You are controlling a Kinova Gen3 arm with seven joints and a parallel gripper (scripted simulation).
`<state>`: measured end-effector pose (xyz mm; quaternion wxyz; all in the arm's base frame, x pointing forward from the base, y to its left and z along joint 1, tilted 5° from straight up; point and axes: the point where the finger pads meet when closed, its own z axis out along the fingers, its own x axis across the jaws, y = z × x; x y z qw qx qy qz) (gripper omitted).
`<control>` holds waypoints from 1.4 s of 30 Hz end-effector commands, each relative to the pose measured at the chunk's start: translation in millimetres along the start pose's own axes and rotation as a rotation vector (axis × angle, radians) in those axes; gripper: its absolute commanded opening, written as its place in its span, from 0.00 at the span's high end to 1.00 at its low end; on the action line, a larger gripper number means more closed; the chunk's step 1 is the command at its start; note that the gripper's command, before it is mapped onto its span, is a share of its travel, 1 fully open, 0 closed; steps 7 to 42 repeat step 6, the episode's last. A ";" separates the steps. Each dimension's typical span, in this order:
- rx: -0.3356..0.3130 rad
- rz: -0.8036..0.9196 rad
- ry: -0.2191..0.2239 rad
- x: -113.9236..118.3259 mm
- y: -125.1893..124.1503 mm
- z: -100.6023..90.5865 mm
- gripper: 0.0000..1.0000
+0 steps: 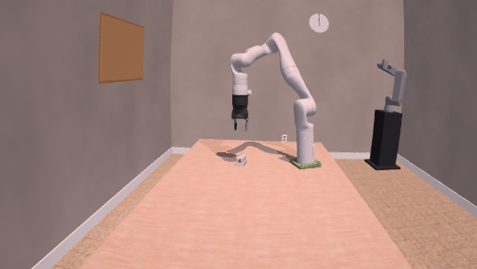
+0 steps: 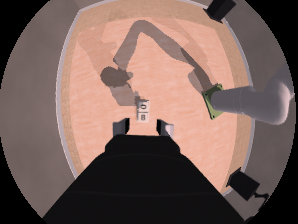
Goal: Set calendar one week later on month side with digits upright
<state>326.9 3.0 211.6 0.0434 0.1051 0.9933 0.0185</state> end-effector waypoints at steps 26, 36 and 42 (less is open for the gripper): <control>0.000 0.000 -0.001 -0.2 0.2 -0.3 0.00; 0.000 0.000 -0.001 -0.2 0.2 -0.3 0.00; 0.000 0.000 -0.001 -0.2 0.2 -0.3 0.00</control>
